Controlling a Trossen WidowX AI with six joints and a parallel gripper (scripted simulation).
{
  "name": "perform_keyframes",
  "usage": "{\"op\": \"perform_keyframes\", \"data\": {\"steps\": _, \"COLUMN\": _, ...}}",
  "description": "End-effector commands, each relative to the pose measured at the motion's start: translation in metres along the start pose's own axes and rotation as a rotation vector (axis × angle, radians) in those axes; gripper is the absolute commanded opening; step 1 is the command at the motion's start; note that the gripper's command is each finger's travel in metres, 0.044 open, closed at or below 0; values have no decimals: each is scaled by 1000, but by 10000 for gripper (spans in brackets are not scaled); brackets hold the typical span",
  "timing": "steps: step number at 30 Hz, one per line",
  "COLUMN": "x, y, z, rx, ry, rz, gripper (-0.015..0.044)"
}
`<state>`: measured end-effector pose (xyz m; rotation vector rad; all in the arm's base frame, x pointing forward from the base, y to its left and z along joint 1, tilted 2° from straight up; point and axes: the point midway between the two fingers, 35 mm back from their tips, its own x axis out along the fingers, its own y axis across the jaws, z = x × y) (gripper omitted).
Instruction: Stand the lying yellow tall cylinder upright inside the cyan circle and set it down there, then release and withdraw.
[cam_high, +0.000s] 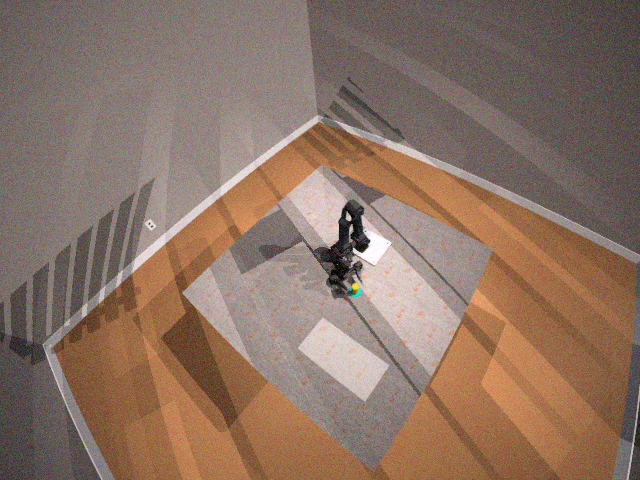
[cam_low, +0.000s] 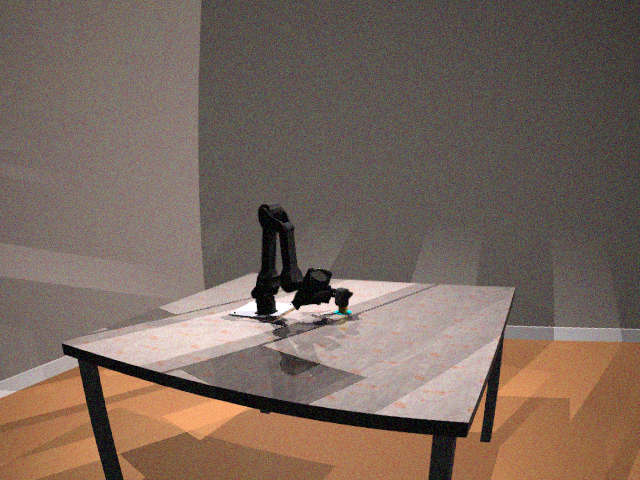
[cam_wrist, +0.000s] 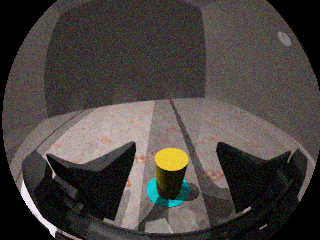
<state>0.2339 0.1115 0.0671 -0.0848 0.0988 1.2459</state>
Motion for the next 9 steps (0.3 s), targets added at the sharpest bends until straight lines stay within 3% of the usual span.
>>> {"op": "perform_keyframes", "data": {"steps": 1, "x": -1, "y": -3, "z": 14, "rx": -1, "ry": 0, "rz": -2, "gripper": 400}}
{"op": "perform_keyframes", "data": {"steps": 9, "x": -4, "y": -2, "z": 42, "rx": -4, "ry": -1, "rz": -1, "gripper": 400}}
